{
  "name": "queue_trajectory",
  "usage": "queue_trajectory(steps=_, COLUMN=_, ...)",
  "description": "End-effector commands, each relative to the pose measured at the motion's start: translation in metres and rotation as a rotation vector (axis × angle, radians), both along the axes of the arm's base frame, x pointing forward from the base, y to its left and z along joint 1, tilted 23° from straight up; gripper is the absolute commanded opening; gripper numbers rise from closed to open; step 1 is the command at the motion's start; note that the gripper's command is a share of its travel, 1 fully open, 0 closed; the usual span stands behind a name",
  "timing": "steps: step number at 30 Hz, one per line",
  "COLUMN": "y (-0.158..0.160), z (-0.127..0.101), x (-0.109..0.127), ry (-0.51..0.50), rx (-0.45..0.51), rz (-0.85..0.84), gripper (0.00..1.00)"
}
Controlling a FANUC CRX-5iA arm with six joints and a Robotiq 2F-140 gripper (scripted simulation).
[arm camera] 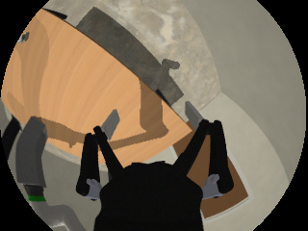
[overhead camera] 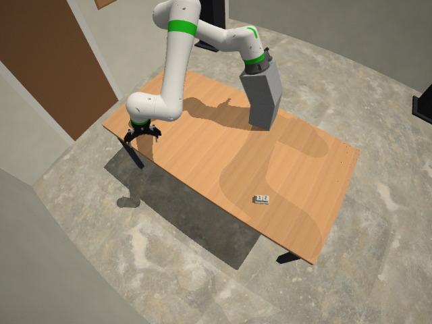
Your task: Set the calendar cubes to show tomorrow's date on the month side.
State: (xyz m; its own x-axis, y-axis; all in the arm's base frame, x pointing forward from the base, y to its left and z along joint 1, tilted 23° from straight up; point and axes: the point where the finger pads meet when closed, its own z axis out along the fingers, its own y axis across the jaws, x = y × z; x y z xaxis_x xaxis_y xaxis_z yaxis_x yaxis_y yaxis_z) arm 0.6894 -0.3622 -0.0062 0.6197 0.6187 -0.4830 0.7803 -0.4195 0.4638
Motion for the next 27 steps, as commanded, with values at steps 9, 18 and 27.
queue_trajectory(steps=9, y=0.158, z=-0.088, x=0.032, ry=0.148, rx=0.093, rz=0.237, gripper=1.0)
queue_trajectory(steps=18, y=0.273, z=-0.15, x=0.027, ry=0.248, rx=0.138, rz=0.391, gripper=1.0)
queue_trajectory(steps=27, y=0.369, z=-0.202, x=0.004, ry=0.347, rx=0.173, rz=0.536, gripper=1.0)
